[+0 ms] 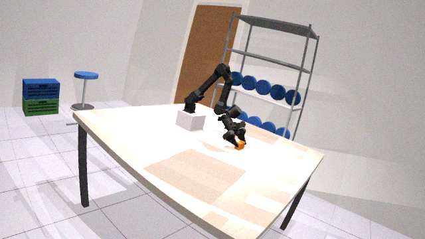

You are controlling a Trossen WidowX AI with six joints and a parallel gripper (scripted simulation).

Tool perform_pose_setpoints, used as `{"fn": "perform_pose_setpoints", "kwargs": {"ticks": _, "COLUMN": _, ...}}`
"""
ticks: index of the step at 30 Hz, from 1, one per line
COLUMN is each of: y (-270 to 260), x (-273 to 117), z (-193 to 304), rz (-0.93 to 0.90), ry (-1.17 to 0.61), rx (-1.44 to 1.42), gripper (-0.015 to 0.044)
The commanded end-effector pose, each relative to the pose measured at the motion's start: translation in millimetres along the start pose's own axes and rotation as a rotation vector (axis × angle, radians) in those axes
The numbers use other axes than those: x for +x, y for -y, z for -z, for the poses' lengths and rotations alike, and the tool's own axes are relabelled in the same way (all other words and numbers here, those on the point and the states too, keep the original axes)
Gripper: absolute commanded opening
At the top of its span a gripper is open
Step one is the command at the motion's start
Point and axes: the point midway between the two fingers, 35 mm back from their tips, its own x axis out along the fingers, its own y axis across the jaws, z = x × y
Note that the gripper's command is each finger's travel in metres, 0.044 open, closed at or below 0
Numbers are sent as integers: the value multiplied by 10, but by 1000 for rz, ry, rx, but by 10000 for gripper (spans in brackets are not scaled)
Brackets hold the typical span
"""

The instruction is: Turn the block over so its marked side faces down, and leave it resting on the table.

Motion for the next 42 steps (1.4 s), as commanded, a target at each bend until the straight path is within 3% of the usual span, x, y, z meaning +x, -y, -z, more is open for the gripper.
{"fn": "perform_pose_setpoints", "kwargs": {"ticks": 1, "y": -5, "x": -270, "z": -316, "rz": -10, "ry": -208, "rx": 13, "gripper": 440}}
{"fn": "perform_pose_setpoints", "kwargs": {"ticks": 7, "y": 22, "x": -637, "z": -416, "rz": -10, "ry": -347, "rx": 18, "gripper": 440}}
{"fn": "perform_pose_setpoints", "kwargs": {"ticks": 23, "y": 21, "x": -629, "z": -437, "rz": -9, "ry": -372, "rx": 18, "gripper": 440}}
{"fn": "perform_pose_setpoints", "kwargs": {"ticks": 42, "y": 30, "x": -493, "z": -877, "rz": -14, "ry": -918, "rx": 14, "gripper": 440}}
